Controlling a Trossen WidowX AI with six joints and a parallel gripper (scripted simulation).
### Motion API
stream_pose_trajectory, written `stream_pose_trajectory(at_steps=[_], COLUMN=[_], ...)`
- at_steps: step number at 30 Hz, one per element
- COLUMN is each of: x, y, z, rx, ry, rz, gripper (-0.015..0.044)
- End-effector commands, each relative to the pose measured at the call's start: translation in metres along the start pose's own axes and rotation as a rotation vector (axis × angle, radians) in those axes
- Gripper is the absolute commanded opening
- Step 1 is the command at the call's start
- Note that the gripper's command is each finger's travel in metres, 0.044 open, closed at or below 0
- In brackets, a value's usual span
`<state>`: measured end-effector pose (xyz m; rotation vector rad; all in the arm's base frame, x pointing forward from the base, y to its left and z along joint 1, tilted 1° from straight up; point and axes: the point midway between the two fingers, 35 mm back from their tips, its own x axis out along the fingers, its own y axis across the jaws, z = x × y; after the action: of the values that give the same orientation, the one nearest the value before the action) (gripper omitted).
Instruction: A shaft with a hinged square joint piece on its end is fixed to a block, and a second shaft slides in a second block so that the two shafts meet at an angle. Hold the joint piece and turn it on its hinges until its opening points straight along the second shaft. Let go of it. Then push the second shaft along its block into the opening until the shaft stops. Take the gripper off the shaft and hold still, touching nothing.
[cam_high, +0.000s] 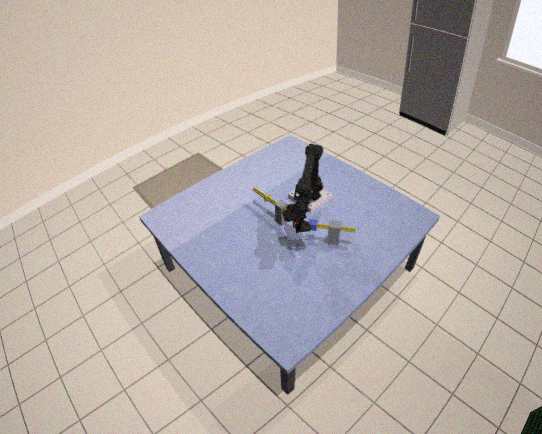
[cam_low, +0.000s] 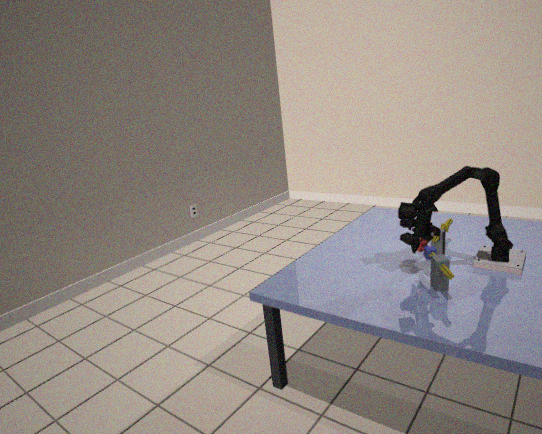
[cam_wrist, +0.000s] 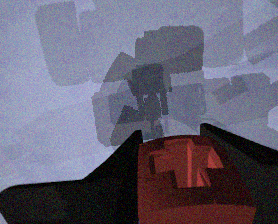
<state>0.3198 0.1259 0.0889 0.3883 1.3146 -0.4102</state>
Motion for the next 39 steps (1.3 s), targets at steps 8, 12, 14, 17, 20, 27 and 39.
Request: stream_pose_trajectory(at_steps=[8, 12, 14, 17, 20, 27, 39], x=[0.0005, 0.0005, 0.0005, 0.0005, 0.0005, 0.0000, 0.0000], y=[0.0000, 0.0000, 0.0000, 0.0000, 0.0000, 0.0000, 0.0000], z=[0.0004, 0.0004, 0.0004, 0.0004, 0.0004, 0.0000, 0.0000], rx=[-0.002, -0.002, -0.002, -0.002, -0.002, 0.000, 0.000], ry=[-0.003, -0.003, -0.003, -0.003, -0.003, 0.000, 0.000], rz=[-0.001, -0.001, -0.001, -0.001, -0.001, 0.000, 0.000], gripper=[0.0182, 0.0182, 0.0182, 0.0182, 0.0182, 0.0147, 0.0000])
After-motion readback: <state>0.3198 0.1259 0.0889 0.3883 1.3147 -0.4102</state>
